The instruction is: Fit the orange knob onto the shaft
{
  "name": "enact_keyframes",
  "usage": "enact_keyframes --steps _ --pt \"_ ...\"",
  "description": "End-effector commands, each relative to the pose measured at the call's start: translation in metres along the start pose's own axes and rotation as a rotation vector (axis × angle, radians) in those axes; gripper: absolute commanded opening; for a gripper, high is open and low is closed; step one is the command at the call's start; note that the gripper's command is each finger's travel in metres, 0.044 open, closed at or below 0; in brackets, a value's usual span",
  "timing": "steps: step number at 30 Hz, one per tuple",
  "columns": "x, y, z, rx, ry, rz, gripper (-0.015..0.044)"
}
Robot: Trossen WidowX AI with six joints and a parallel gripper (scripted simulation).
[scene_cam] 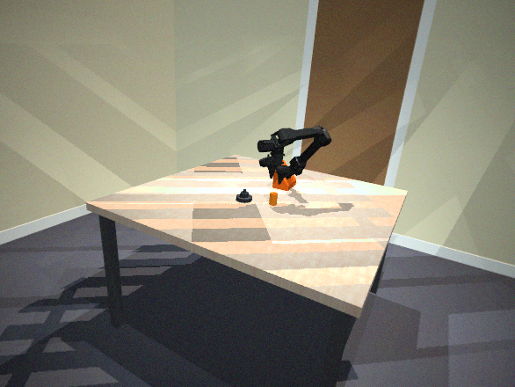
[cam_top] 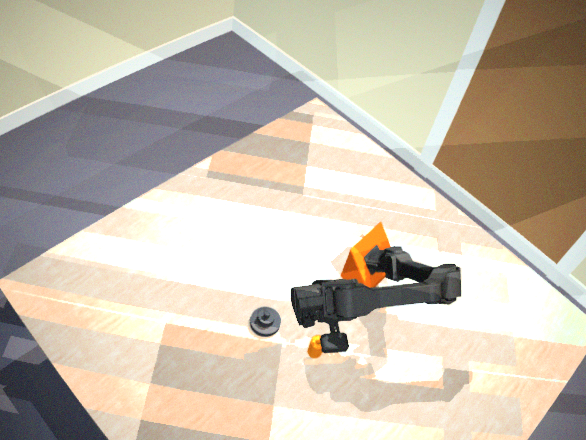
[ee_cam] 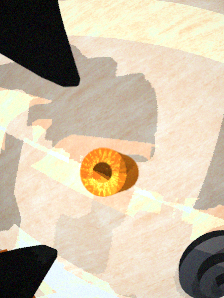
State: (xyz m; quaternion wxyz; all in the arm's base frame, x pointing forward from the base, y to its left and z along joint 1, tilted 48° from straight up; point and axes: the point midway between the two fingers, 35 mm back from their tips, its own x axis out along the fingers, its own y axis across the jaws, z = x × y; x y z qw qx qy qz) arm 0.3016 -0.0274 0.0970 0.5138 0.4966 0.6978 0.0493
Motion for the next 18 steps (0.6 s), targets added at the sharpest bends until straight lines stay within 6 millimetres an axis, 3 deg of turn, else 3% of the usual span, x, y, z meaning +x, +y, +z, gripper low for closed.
enact_keyframes --steps 1,15,18 --pt "0.0 0.0 0.001 -0.687 -0.002 -0.006 0.044" --pt "0.0 0.0 0.001 -0.687 -0.002 -0.006 0.044" --pt "0.017 0.0 0.002 -0.688 -0.003 -0.006 0.044"
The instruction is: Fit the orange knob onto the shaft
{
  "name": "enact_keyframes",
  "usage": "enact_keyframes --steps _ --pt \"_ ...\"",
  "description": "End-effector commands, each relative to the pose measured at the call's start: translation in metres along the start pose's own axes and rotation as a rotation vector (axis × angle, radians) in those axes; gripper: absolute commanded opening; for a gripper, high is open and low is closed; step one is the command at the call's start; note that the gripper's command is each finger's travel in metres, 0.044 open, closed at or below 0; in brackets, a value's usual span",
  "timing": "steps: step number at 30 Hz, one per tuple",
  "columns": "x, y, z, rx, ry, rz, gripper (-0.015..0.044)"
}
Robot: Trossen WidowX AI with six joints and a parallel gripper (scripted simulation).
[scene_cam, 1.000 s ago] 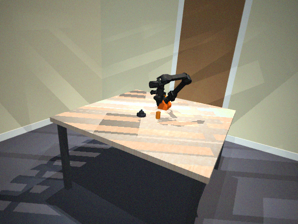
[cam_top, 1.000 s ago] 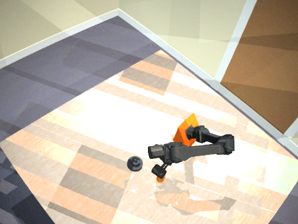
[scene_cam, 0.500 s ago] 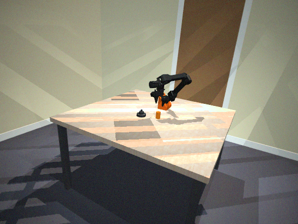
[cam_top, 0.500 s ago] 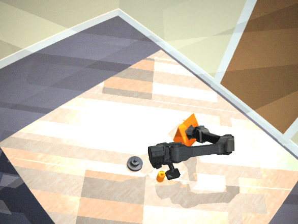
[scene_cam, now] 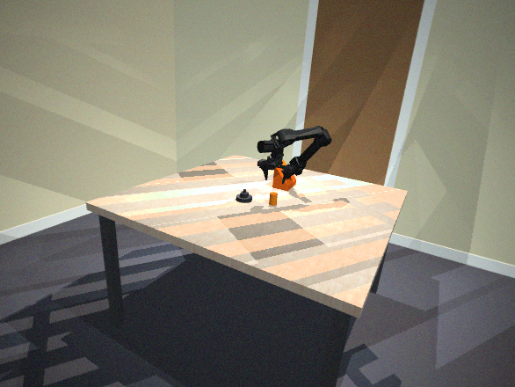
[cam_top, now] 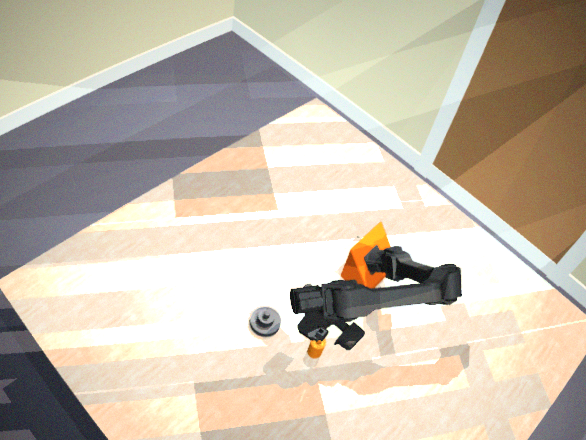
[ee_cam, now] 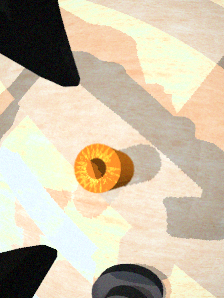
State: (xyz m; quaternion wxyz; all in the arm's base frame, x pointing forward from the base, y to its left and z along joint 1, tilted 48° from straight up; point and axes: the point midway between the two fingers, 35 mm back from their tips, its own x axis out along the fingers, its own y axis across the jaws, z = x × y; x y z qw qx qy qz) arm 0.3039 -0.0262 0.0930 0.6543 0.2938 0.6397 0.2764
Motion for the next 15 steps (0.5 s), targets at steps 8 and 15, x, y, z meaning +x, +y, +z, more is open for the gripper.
enact_keyframes --steps 8,15 --pt "0.041 0.001 -0.002 -0.004 0.007 0.004 0.044" --pt "0.05 0.001 -0.001 -0.004 0.007 0.004 0.044"
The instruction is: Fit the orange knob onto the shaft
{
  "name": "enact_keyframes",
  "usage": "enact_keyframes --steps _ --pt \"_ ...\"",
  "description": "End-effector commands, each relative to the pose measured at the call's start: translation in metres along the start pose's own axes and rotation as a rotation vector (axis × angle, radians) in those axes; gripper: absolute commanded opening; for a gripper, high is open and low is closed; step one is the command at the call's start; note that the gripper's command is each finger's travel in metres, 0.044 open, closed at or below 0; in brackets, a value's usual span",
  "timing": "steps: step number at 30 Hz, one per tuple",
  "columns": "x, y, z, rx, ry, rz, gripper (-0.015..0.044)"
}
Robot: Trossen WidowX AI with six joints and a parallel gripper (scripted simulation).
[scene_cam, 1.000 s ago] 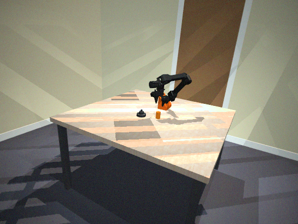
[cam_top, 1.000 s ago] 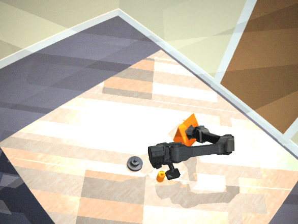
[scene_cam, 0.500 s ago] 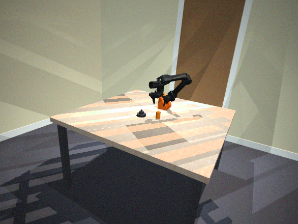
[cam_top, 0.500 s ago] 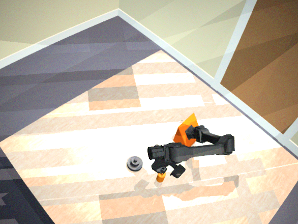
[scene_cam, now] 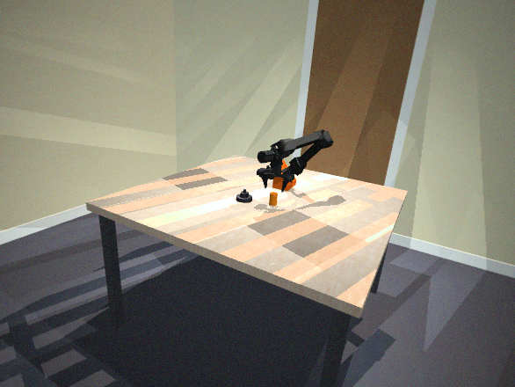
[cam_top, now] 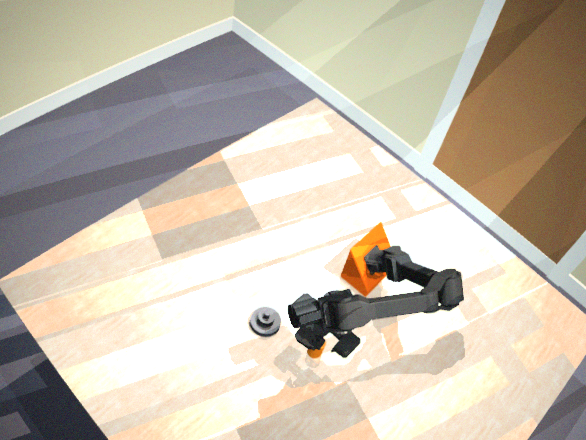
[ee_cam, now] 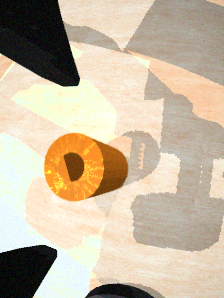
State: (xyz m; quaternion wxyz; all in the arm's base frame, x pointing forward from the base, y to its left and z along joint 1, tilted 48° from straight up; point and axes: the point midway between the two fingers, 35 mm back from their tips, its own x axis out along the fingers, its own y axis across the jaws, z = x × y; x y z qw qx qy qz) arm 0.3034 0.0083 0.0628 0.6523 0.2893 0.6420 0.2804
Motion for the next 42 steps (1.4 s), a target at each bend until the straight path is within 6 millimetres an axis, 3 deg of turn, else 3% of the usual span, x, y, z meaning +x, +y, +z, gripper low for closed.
enact_keyframes --steps 1,41,42 --pt "0.005 0.0 0.001 0.004 -0.004 0.004 0.044" --pt "0.067 0.002 0.0 0.004 -0.004 0.008 0.044" --pt "0.067 0.002 0.0 0.004 -0.004 0.008 0.0414"
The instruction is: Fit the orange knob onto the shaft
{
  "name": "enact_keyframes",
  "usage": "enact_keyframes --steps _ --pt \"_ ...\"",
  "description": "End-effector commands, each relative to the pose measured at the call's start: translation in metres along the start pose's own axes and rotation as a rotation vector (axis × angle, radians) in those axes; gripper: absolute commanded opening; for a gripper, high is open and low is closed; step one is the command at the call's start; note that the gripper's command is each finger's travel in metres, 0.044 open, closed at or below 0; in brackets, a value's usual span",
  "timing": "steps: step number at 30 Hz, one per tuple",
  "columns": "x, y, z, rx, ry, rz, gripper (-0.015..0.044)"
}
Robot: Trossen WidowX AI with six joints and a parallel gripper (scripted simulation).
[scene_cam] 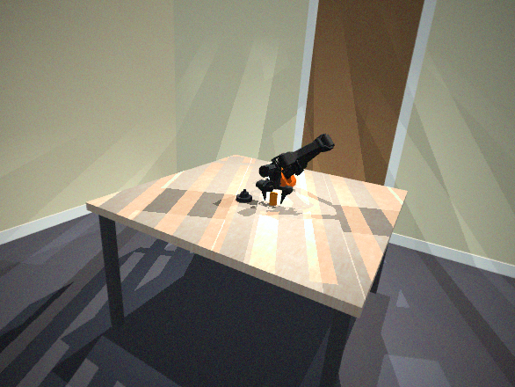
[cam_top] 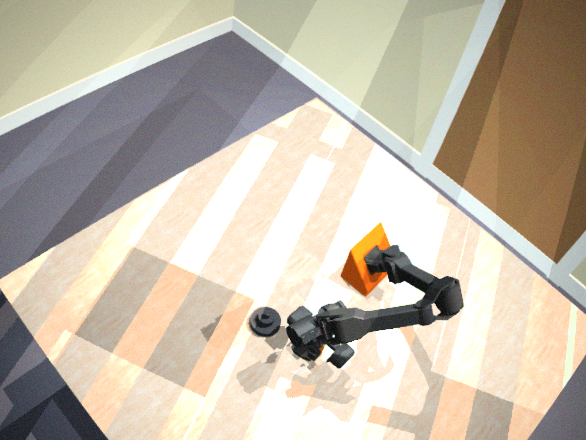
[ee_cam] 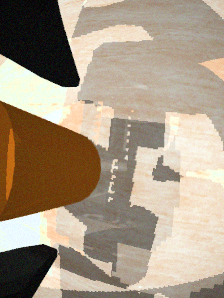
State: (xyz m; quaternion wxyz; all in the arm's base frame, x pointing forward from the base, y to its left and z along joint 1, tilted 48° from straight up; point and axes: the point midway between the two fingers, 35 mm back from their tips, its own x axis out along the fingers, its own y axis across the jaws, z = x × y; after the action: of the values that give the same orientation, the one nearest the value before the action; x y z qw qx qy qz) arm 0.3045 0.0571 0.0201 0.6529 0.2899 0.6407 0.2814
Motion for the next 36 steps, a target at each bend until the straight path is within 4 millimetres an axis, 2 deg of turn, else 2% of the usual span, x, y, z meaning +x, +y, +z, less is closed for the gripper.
enact_keyframes --steps 1,9,15,17,20,36 --pt "0.002 0.0 0.0 0.005 -0.002 0.005 0.0387" --pt "0.002 0.0 0.0 0.005 -0.002 0.005 0.0177" --pt "0.002 0.0 0.0 0.005 -0.002 0.005 0.0138" --pt "0.001 0.0 0.0 0.009 -0.005 0.003 0.0085" --pt "-0.016 -0.001 0.006 0.046 -0.043 -0.022 0.0006" --pt "-0.096 0.011 0.009 0.028 -0.02 -0.021 0.0"
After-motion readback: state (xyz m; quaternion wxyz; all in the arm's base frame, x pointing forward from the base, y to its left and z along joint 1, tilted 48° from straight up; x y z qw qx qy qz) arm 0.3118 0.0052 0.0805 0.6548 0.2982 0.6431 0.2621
